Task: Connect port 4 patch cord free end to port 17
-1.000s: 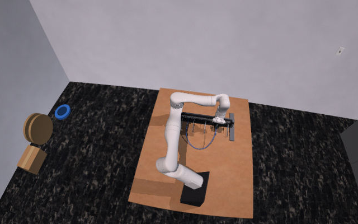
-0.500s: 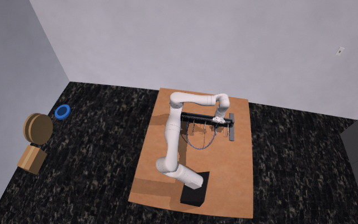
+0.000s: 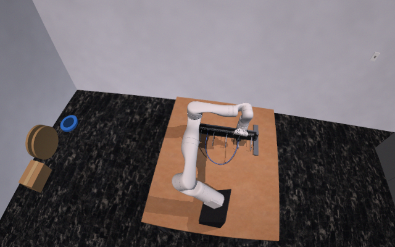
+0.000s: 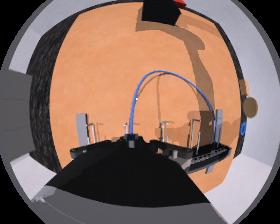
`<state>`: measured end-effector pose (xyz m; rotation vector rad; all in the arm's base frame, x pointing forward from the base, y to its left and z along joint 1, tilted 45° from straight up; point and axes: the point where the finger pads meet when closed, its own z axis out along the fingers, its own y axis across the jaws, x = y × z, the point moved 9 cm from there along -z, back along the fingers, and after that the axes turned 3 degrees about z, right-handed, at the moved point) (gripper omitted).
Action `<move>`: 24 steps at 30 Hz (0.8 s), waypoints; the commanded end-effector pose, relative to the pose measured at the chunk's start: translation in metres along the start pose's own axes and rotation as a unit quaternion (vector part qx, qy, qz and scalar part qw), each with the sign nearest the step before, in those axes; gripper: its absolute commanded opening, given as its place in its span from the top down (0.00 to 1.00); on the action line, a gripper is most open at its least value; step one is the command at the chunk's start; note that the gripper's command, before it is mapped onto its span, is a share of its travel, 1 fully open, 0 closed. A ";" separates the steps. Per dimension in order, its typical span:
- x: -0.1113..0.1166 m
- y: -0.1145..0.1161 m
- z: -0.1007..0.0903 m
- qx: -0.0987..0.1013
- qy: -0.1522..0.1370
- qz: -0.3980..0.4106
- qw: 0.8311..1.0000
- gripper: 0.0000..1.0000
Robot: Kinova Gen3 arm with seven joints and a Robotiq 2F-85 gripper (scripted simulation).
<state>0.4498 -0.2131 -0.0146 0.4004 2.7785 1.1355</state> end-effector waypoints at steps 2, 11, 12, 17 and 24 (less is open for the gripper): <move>-0.001 0.004 0.000 -0.003 0.003 -0.009 1.000 1.00; -0.002 0.005 0.001 -0.003 0.004 -0.012 1.000 1.00; -0.002 0.005 0.002 -0.003 0.004 -0.012 1.000 1.00; -0.003 0.006 0.003 -0.004 0.005 -0.014 1.000 1.00; -0.003 0.007 0.004 -0.004 0.005 -0.016 1.000 1.00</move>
